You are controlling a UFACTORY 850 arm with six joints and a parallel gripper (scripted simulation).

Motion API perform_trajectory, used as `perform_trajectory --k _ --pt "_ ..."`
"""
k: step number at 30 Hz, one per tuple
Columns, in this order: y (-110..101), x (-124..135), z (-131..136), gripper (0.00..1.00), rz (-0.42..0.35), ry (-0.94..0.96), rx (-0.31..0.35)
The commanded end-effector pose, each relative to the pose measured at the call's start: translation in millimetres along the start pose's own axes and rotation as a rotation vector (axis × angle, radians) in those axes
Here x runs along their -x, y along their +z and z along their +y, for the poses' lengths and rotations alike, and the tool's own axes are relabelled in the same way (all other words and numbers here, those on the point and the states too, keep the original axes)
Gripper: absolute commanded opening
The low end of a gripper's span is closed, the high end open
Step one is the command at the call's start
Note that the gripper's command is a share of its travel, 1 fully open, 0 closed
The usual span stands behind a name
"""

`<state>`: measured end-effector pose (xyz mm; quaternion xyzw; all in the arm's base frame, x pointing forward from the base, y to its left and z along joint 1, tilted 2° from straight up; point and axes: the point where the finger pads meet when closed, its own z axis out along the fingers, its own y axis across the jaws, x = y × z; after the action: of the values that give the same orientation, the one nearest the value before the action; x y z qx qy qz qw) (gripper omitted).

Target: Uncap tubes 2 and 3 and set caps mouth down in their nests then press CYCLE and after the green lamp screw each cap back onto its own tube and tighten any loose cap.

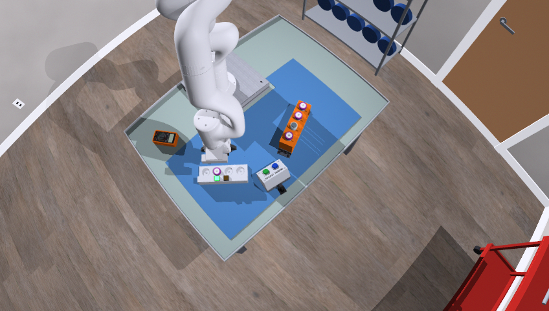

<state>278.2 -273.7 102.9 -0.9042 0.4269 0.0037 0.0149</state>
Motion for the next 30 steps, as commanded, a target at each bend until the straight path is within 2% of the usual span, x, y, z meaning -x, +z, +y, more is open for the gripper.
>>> perform_trajectory --k 1,3,12,25,27,30 --pt "0.1 -16.0 26.2 0.46 0.0 -0.002 -0.008" --pt "0.3 -24.0 40.7 0.46 0.0 -0.002 -0.008" --pt "0.3 -24.0 40.7 0.46 0.0 -0.002 -0.008" --pt "65.3 -23.9 40.2 0.46 0.0 -0.002 -0.008" --pt "65.3 -23.9 40.2 0.46 0.0 -0.002 -0.008" --pt "80.3 -23.9 40.1 0.46 0.0 -0.002 -0.008"
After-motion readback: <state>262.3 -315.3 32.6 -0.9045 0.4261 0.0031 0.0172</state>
